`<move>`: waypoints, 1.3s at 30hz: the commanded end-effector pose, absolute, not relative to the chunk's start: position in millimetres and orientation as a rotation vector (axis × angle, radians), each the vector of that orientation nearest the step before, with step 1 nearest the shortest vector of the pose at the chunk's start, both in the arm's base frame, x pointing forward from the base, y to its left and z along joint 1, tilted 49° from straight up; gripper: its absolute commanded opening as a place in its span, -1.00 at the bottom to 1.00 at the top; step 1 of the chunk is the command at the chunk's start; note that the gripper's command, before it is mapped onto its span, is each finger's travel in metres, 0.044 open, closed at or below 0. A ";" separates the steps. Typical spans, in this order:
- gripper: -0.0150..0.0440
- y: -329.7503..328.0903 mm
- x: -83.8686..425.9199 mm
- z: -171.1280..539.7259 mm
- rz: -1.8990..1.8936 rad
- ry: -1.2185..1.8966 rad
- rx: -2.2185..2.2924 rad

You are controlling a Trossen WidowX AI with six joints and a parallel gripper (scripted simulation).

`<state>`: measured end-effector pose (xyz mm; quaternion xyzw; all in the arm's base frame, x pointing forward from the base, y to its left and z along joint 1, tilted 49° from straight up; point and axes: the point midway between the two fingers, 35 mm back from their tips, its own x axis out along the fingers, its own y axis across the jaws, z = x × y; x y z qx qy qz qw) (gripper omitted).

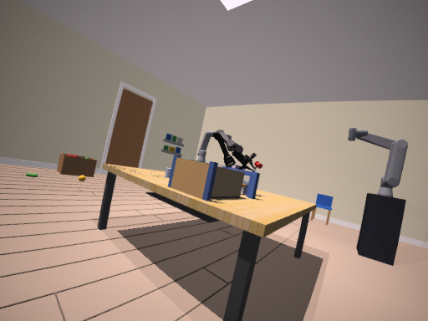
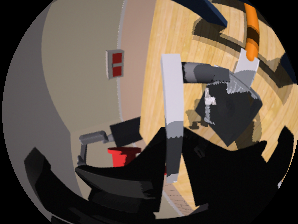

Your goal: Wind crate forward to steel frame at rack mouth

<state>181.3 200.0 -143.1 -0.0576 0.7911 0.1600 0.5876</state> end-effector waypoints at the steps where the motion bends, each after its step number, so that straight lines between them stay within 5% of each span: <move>1: -0.49 204.1 182.6 -139.3 0.428 1.836 -0.084; 39: -0.49 202.1 182.2 -140.1 0.771 1.837 0.387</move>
